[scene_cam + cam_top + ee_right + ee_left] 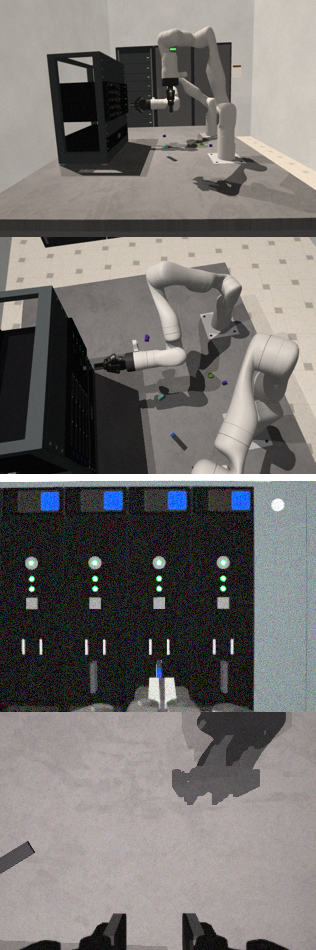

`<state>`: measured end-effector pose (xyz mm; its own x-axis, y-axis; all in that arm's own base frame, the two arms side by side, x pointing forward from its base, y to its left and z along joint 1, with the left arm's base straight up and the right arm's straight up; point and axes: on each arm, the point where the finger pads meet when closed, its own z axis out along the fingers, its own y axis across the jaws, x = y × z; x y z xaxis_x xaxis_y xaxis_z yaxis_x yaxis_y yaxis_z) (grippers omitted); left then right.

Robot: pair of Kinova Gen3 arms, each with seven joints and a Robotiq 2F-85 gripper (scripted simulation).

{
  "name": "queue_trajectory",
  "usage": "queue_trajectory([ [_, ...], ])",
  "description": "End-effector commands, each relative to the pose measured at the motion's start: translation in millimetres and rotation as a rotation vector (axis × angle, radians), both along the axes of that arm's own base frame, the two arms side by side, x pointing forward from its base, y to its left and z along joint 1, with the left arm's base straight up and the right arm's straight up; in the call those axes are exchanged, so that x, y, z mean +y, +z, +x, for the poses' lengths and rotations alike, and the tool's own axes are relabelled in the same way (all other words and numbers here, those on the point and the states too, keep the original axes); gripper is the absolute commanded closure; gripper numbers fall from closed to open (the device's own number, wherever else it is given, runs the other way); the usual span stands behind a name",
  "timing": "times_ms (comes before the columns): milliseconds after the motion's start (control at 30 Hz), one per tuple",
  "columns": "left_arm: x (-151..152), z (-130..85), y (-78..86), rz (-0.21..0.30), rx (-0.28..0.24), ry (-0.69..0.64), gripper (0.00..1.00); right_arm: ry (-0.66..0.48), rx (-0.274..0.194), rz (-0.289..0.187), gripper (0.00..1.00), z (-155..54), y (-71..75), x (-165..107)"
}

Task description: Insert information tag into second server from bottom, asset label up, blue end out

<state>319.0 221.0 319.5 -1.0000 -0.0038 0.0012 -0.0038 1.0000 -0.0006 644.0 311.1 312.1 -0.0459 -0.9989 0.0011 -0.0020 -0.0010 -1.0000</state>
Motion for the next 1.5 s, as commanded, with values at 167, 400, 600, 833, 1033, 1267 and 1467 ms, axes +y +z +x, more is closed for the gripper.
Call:
queue_trajectory([
  [167, 0, 0, 0.5, 0.001, -0.001, 0.0, 0.606, 0.0, -0.003, 0.001, 1.0, 6, 2.1, 0],
  [400, 0, 0, 0.5, 0.001, -0.001, 0.0, 0.606, 0.0, -0.004, 0.002, 1.0, 5, 2.7, 0],
  [600, 0, 0, 0.5, 0.001, -0.001, 0.0, 0.606, 0.0, -0.004, 0.002, 1.0, 7, 2.7, 0],
  [833, 0, 0, 0.5, 0.001, -0.001, 0.0, 0.606, 0.0, -0.004, 0.002, 1.0, 9, 2.7, 0],
  [1033, 0, 0, 0.5, 0.001, -0.001, 0.0, 0.606, 0.0, -0.004, 0.002, 1.0, 11, 2.7, 0],
  [1267, 0, 0, 0.5, 0.001, -0.001, 0.0, 0.606, 0.0, -0.004, 0.002, 1.0, 13, 2.7, -1],
  [1467, 0, 0, 0.5, 0.001, -0.001, 0.0, 0.606, 0.0, -0.004, 0.002, 1.0, 15, 2.7, -1],
])
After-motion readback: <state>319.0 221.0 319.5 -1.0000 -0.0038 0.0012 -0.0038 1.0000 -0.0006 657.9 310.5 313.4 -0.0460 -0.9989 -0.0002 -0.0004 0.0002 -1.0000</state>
